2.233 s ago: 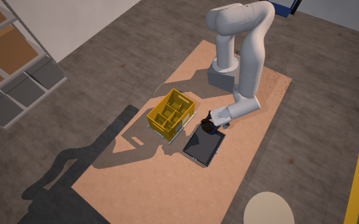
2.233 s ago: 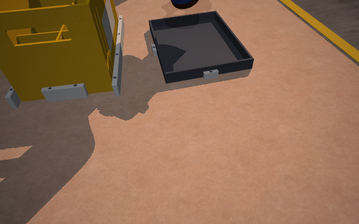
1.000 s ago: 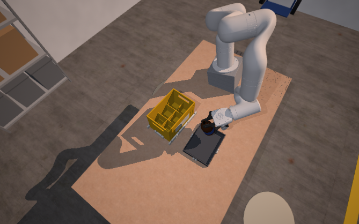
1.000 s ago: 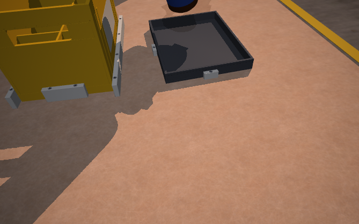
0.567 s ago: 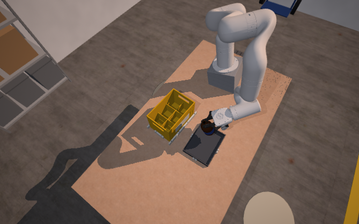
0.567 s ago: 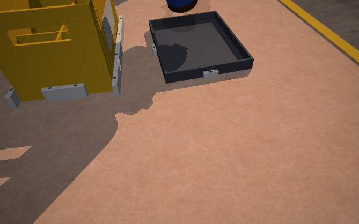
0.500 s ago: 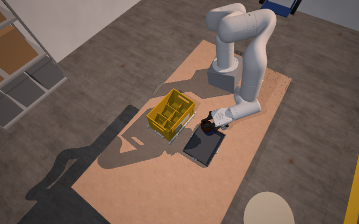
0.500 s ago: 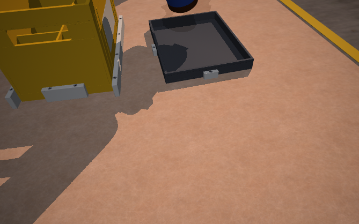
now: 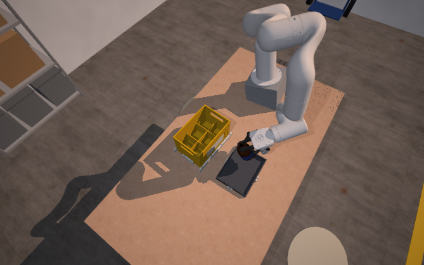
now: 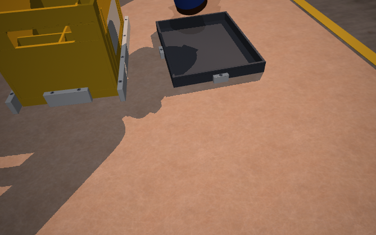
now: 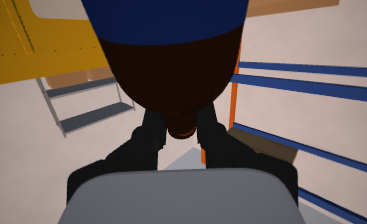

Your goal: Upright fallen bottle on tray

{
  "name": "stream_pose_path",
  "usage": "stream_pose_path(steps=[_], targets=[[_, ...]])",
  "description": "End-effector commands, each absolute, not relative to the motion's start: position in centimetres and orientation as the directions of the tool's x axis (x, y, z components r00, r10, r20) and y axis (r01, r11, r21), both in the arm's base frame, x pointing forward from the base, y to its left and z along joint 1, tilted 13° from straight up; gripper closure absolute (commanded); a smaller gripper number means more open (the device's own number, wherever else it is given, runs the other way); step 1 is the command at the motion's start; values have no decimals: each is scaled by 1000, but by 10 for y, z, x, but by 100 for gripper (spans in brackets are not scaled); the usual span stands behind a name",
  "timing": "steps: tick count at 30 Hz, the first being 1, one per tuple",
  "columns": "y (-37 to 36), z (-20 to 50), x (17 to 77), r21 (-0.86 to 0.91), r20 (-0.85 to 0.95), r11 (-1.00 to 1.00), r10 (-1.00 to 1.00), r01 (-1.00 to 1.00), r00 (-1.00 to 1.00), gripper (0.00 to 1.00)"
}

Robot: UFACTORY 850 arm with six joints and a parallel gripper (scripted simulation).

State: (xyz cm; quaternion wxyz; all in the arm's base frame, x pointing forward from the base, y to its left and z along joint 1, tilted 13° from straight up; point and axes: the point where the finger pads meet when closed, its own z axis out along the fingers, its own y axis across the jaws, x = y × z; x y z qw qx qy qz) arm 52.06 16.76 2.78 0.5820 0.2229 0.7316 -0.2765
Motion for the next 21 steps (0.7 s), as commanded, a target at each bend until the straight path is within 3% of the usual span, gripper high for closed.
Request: stream_pose_path(steps=[1,21], targets=[[168,27,521,-144,-975,748,5,648,-222,100],[164,11,522,-144,-975,748,5,648,-222,100]])
